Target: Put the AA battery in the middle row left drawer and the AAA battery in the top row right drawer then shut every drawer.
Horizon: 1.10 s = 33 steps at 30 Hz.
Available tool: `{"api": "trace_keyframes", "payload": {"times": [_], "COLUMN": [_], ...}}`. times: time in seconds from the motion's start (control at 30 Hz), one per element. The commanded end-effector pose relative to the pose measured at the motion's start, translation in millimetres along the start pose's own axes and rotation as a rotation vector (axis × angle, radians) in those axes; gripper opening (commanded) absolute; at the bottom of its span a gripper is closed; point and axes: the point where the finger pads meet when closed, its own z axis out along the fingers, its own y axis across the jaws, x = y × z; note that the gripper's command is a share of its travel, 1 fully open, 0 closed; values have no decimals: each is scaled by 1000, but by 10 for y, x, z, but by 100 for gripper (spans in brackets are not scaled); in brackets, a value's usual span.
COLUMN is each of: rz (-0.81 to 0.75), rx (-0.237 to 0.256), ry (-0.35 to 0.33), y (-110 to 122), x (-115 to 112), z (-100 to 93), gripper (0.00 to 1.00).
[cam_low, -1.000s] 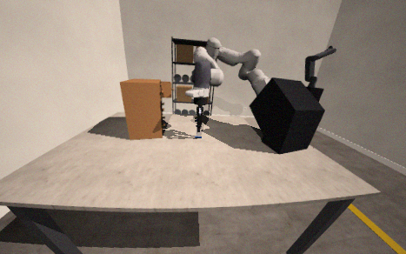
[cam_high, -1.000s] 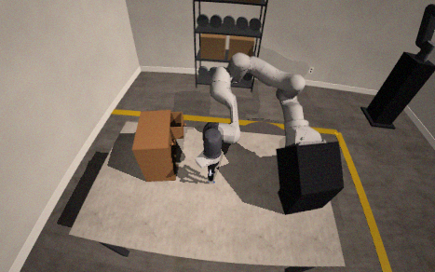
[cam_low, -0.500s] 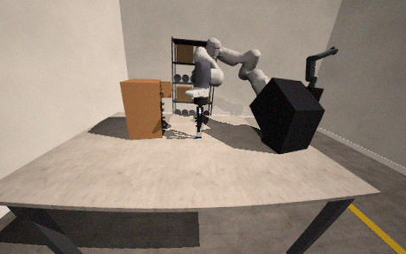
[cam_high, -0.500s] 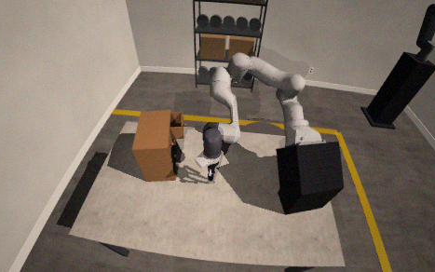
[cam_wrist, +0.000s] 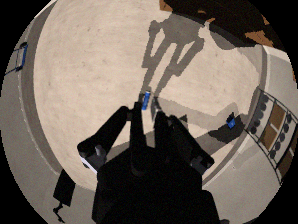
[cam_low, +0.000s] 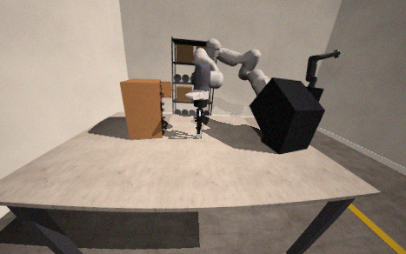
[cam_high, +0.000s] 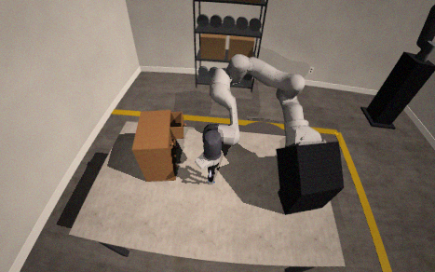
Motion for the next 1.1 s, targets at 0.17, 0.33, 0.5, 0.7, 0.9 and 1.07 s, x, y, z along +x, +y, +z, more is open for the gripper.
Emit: {"api": "trace_keyframes", "payload": {"times": [0.17, 0.33, 0.5, 0.7, 0.9, 1.07], "rz": [5, 5, 5, 5, 5, 5], "rx": [5, 5, 5, 5, 5, 5], "ry": [1, 1, 1, 1, 1, 1], "y": [-11, -11, -11, -11, -11, -11], "x": [4, 4, 4, 4, 4, 4], "z": [59, 59, 59, 59, 59, 59], "gripper": [15, 15, 15, 15, 3, 3]}}
